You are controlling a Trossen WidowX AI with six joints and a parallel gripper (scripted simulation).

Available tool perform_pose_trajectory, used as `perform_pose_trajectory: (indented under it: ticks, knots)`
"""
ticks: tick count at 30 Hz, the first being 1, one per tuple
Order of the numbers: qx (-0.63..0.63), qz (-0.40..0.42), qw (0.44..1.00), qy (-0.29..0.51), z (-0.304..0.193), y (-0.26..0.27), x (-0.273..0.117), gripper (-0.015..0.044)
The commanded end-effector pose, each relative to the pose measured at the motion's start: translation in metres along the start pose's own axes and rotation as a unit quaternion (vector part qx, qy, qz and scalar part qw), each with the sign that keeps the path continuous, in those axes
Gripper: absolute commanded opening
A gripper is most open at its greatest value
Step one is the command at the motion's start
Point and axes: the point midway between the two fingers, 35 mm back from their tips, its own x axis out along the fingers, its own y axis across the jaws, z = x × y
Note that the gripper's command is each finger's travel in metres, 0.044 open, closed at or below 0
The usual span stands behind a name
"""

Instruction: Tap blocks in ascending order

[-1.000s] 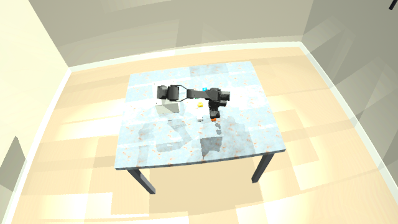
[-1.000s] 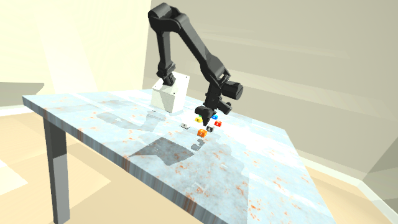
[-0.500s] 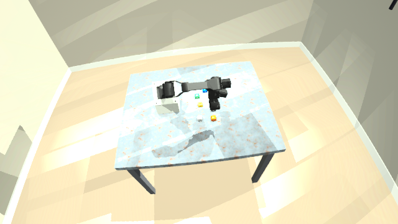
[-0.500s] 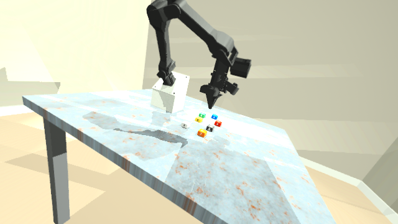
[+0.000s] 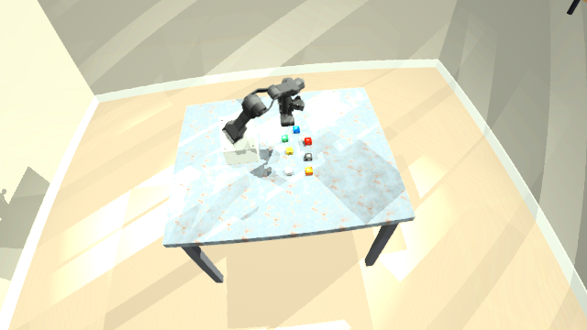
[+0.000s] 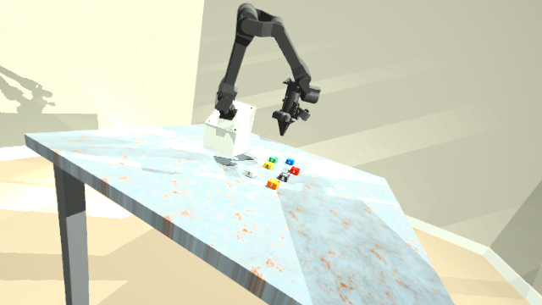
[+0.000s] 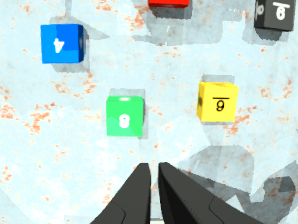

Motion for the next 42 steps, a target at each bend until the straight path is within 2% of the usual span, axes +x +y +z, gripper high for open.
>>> perform_pose_trajectory:
  ticks: [1,5,10,35,42]
  knots:
    - [0.011,-0.007,1.0,0.002,-0.015,0.013,0.004,0.002]
    - [0.011,-0.006,1.0,0.002,-0.014,0.014,0.015,0.002]
    - [0.011,-0.009,1.0,0.002,-0.015,0.011,0.083,0.002]
    - [0.011,-0.009,1.0,0.002,-0.016,0.01,0.115,0.002]
    - [0.014,-0.007,1.0,0.0,-0.015,0.01,0.111,0.002]
